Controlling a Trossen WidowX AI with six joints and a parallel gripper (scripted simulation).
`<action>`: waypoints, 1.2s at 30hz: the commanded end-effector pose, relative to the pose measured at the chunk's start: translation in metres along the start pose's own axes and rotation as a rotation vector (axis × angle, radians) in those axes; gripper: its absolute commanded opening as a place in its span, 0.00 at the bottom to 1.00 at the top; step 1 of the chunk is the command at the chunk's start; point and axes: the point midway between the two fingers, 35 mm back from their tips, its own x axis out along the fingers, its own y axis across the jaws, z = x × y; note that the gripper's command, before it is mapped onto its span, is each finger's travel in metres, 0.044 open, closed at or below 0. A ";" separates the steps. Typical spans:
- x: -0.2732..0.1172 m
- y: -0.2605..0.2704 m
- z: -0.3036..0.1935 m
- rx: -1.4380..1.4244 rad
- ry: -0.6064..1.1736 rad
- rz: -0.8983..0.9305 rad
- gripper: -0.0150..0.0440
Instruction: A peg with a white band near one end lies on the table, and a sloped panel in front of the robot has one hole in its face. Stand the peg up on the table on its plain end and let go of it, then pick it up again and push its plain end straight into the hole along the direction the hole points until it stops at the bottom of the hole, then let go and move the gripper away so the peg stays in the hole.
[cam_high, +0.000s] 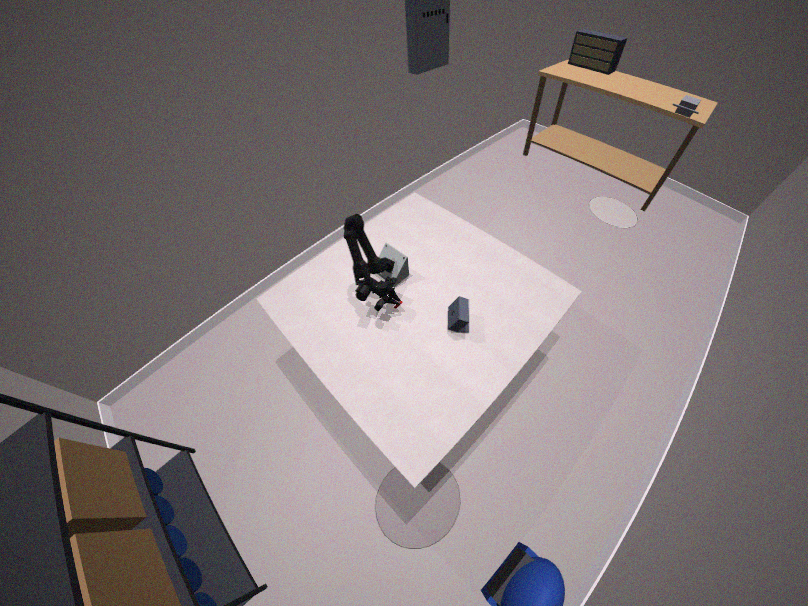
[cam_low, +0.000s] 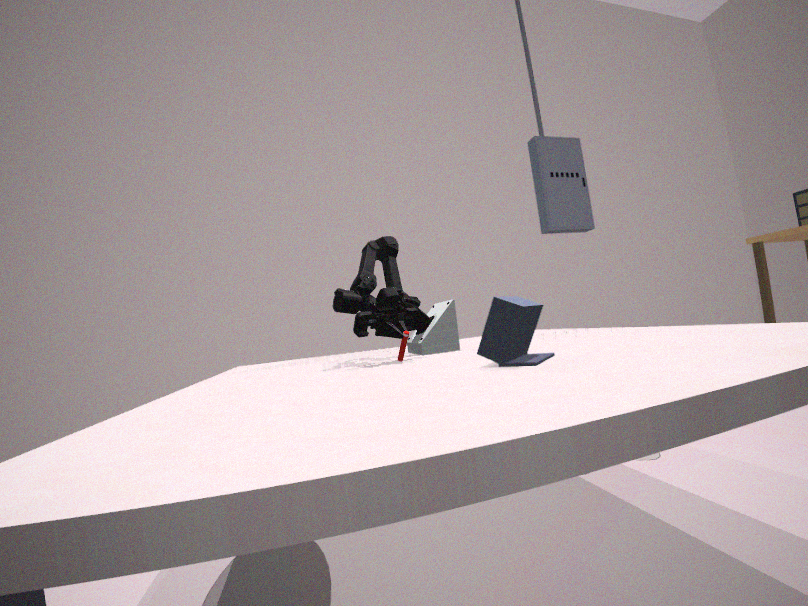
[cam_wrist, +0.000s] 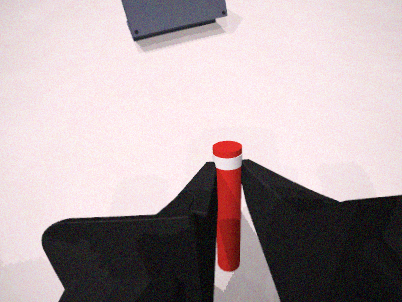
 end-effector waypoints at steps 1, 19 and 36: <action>-0.002 0.001 -0.001 -0.003 -0.040 0.004 0.34; -0.012 0.002 -0.009 -0.004 -0.194 0.006 0.34; -0.018 0.003 -0.013 -0.005 -0.278 0.007 0.34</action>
